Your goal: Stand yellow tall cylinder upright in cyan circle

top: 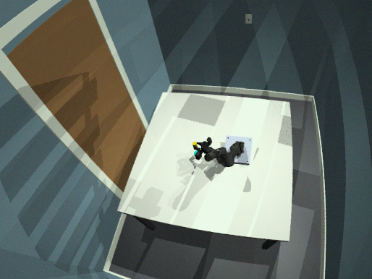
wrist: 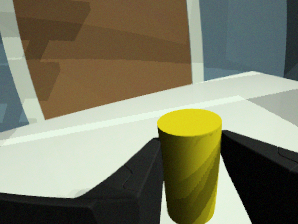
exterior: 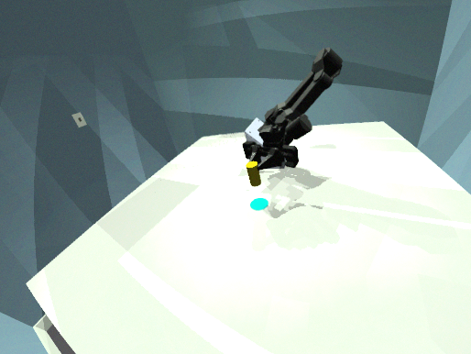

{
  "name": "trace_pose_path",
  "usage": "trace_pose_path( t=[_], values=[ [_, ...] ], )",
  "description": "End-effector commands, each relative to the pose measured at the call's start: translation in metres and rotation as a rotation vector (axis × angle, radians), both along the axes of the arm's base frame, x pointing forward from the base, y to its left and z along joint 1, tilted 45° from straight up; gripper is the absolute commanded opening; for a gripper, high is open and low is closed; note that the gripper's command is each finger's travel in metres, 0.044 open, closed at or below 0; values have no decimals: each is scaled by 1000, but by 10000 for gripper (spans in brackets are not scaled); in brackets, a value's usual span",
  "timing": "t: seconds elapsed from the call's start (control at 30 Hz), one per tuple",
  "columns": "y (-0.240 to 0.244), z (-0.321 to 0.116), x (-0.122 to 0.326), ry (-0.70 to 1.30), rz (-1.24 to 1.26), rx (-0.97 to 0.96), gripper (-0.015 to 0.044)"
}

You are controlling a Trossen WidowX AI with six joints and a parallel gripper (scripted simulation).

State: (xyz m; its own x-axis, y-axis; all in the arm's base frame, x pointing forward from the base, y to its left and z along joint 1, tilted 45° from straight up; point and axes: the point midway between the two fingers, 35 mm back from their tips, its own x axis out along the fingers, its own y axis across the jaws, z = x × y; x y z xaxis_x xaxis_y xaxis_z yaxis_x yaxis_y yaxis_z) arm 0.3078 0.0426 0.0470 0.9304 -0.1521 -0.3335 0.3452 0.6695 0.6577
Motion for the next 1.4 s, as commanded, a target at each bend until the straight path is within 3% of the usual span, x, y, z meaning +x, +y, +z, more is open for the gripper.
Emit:
trace_pose_path(
  t=[0.0,1.37],
  values=[
    [5,-7,1,5,-6,2,105],
    [56,-61,-8,2,3,-2,105]
  ],
)
